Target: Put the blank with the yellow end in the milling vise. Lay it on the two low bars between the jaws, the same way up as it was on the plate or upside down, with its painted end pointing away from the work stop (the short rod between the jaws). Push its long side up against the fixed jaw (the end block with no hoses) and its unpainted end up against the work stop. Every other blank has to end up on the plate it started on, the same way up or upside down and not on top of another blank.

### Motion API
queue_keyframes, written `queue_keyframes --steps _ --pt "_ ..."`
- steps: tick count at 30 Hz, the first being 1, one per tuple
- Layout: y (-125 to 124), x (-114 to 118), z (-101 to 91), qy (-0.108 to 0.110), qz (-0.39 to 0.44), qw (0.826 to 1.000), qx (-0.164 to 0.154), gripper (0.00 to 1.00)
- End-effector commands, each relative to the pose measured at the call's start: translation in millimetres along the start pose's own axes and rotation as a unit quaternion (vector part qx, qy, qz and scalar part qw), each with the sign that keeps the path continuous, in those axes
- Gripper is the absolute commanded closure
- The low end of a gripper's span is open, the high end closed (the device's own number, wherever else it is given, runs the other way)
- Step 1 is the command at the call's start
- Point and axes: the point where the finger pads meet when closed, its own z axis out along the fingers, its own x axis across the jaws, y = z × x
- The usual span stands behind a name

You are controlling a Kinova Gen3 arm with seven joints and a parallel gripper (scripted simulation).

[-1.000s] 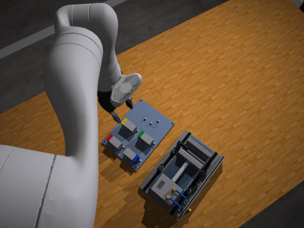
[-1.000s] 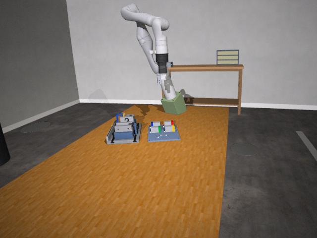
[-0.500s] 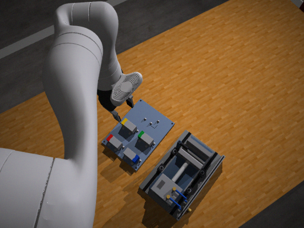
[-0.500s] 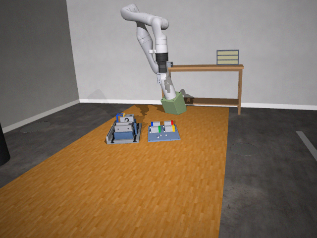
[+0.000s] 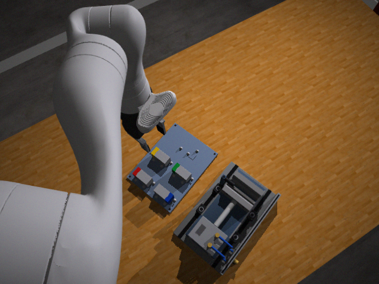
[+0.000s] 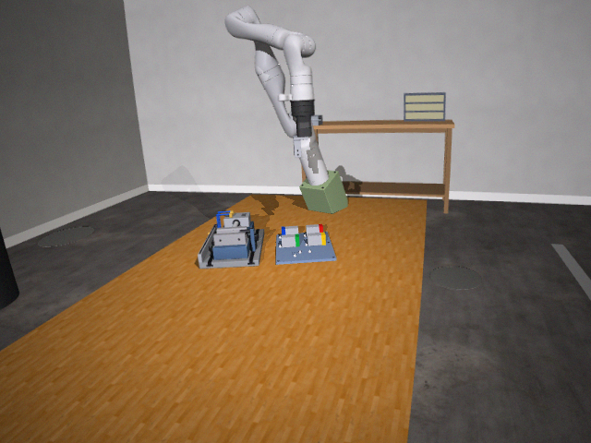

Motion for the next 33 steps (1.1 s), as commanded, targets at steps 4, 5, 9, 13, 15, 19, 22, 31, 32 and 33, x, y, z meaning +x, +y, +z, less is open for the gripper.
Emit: queue_keyframes --steps 4,5,9,13,15,19,22,31,32,33 --pt "0.5 0.2 0.8 0.0 0.0 1.0 0.0 0.0" --pt "0.6 0.3 1.0 0.0 0.0 1.0 0.0 0.0" --pt "1.1 0.6 2.1 0.0 0.0 1.0 0.0 0.0" --pt "1.5 1.0 3.2 0.0 0.0 1.0 0.0 0.0" --pt "1.7 1.2 3.8 0.0 0.0 1.0 0.0 0.0" --pt "1.9 1.4 4.3 0.0 0.0 1.0 0.0 0.0" --pt "2.4 1.5 5.1 0.0 -0.023 1.0 0.0 0.0" --pt "3.7 2.4 8.3 0.0 -0.092 0.996 0.0 0.0" --pt "3.9 2.5 8.6 0.0 -0.1 0.995 0.0 0.0" --pt "4.0 2.6 9.0 0.0 -0.107 0.994 0.0 0.0"
